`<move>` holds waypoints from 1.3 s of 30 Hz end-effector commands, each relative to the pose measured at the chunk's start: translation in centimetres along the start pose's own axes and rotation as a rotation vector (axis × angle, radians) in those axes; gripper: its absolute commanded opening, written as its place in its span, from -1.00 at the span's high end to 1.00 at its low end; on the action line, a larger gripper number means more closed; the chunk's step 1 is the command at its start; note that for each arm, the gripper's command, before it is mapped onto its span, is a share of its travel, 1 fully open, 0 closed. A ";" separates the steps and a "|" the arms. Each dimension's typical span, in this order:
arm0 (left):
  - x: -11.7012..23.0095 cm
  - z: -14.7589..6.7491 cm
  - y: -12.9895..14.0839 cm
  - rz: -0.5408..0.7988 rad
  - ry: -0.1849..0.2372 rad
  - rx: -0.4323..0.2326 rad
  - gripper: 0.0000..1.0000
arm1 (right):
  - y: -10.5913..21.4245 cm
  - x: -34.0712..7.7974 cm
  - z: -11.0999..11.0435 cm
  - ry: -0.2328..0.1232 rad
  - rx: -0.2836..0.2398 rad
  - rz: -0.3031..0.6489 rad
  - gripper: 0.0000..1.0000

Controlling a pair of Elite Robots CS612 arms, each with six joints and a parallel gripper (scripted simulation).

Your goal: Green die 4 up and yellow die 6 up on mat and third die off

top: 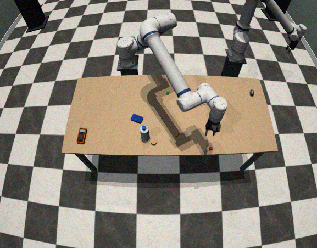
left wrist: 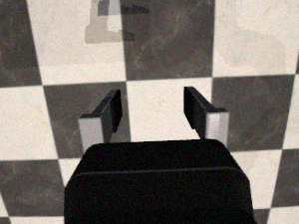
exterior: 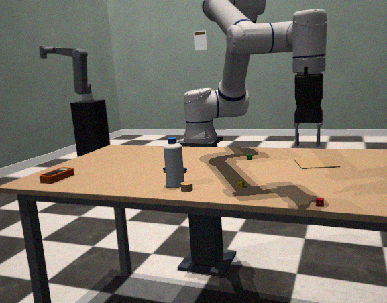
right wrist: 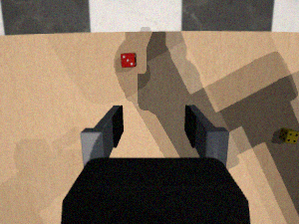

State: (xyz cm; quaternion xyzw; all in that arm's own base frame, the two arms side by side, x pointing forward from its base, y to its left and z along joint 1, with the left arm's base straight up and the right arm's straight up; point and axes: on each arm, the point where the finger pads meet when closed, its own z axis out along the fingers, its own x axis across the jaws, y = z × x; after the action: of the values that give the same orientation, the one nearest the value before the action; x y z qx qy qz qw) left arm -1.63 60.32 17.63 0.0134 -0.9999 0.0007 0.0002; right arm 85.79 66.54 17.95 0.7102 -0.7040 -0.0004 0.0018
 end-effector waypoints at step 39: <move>0.0 -0.1 0.1 0.000 0.000 -0.001 -1.00 | 26.0 16.9 -2.2 -0.002 0.003 -0.006 -1.00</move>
State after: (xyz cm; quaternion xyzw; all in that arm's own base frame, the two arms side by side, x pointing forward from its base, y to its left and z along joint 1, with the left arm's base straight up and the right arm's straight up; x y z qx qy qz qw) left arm -1.63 60.32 17.63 0.0134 -0.9999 0.0007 0.0002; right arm 62.62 51.07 20.26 0.7119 -0.7023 -0.0005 0.0021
